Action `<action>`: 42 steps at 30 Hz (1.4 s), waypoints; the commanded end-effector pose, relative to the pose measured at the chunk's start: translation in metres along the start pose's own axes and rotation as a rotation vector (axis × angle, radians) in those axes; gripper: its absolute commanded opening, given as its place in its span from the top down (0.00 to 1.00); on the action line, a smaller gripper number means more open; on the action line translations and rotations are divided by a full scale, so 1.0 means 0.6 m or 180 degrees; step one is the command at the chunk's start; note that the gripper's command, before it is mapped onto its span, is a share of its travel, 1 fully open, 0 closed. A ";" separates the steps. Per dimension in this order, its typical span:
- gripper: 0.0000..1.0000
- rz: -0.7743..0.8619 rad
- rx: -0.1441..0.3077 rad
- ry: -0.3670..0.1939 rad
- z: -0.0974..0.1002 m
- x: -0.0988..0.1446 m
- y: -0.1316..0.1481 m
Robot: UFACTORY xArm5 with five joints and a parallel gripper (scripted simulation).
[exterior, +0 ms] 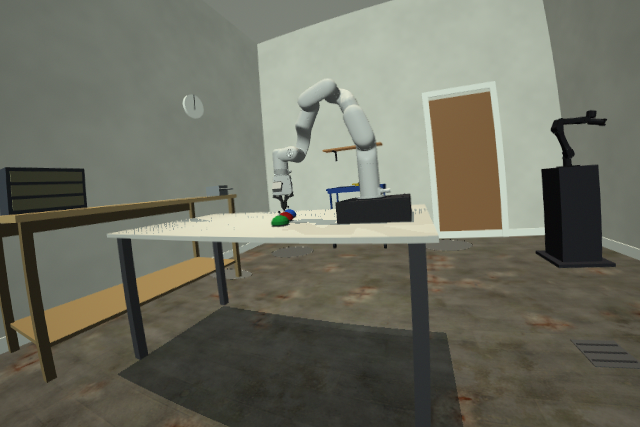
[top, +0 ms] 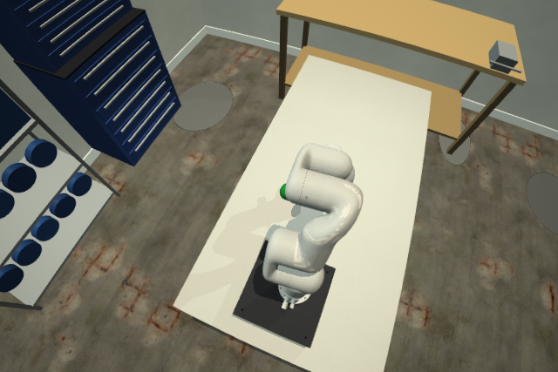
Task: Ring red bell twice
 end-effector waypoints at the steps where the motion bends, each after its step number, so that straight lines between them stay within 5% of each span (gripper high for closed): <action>1: 1.00 -0.0001 0.0010 -0.0002 -0.002 0.001 0.002; 42: 1.00 -0.0001 0.0010 -0.0002 0.012 0.001 0.001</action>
Point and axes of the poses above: the point where the finger pads meet when closed, its own z axis back along the fingers, its own y axis across the jaws, x = y × z, the point moved 6 cm from there along z, back along the fingers, and after that the axes turned 6 degrees about -z, right-handed, at the moved point
